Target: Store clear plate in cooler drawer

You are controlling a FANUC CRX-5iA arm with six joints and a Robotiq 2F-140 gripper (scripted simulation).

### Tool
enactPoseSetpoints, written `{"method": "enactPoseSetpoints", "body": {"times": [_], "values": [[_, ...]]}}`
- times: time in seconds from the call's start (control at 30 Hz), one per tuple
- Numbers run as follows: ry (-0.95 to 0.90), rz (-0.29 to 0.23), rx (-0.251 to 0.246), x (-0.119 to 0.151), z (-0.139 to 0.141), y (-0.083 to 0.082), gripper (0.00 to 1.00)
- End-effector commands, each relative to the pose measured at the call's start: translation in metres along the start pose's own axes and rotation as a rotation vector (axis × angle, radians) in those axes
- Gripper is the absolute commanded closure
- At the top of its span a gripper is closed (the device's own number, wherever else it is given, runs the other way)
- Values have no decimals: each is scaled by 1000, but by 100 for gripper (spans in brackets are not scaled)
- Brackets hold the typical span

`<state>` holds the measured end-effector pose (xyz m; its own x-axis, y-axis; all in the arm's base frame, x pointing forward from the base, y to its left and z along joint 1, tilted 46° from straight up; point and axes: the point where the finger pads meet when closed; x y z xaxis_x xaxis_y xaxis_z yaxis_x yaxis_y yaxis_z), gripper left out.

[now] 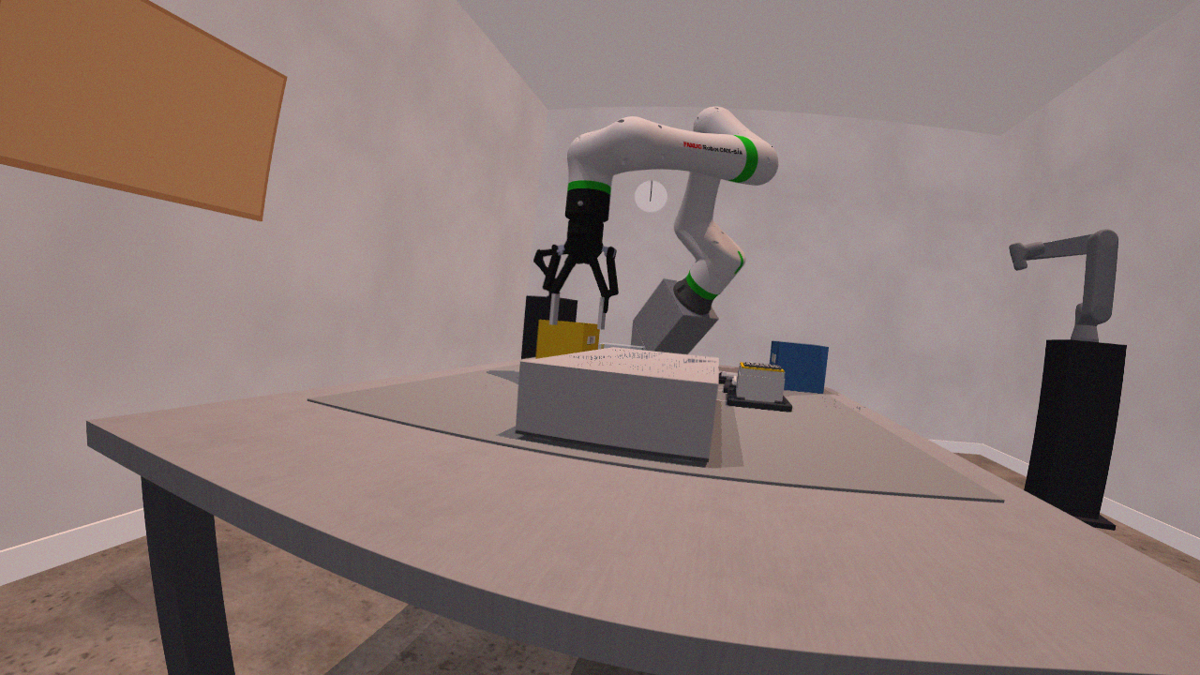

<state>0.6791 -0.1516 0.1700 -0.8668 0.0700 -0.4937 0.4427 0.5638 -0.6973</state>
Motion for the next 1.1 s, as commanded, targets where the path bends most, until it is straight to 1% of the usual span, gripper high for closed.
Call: {"method": "enactPoseSetpoints", "body": {"times": [0.0,1.0,1.07], "values": [[0,0,0,0,0,2,34],[0,0,0,0,0,40,34],[0,0,0,0,0,40,34]]}}
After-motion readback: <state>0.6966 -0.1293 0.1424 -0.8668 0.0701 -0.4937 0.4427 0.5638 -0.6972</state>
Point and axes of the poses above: the point where the finger pads meet when closed, its own y axis out along the fingers, its own z axis across the jaws, x = y × z, and after that the axes turned 2 degrees about -y, right-handed
